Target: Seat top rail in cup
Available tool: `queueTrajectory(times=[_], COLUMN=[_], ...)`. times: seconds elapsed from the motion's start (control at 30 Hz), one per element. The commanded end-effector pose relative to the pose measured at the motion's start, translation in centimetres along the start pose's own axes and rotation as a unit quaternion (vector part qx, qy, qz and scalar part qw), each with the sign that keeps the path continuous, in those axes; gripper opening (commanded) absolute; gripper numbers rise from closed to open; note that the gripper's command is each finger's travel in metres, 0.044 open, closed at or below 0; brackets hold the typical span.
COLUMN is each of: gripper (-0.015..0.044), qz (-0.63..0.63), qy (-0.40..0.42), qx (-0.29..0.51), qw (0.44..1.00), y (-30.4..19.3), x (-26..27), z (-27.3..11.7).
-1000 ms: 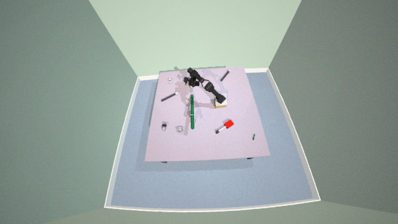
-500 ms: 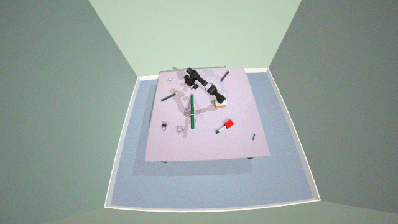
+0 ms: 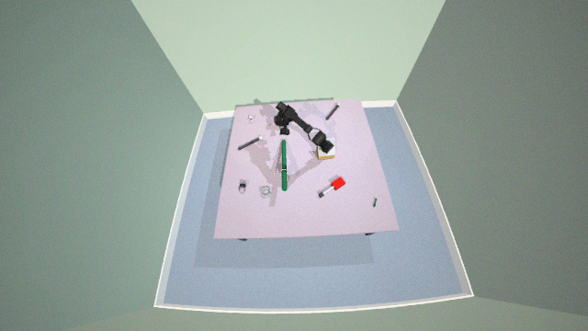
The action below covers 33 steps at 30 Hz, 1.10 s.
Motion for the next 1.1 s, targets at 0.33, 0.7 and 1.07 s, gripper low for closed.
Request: queueTrajectory(times=[0.33,0.7,1.07], gripper=[0.0440,0.0440,0.0440], qz=[0.158,-0.182,-0.603], qy=[-0.007,0.066,0.232], qx=[0.010,0.083,0.100], qw=[0.987,0.977,0.757], y=[0.2,0.5,0.0], x=[2.3,3.7,6.4], z=[-1.3,3.1,9.2])
Point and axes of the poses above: the point midway between the two fingers, 35 mm back from their tips, its own z axis out along the fingers, its own x axis across the jaws, y = z × x, the point moved 4 cm from there along -z, back along the fingers, and after that the axes turned 11 degrees about -z, right-handed, at the moved point
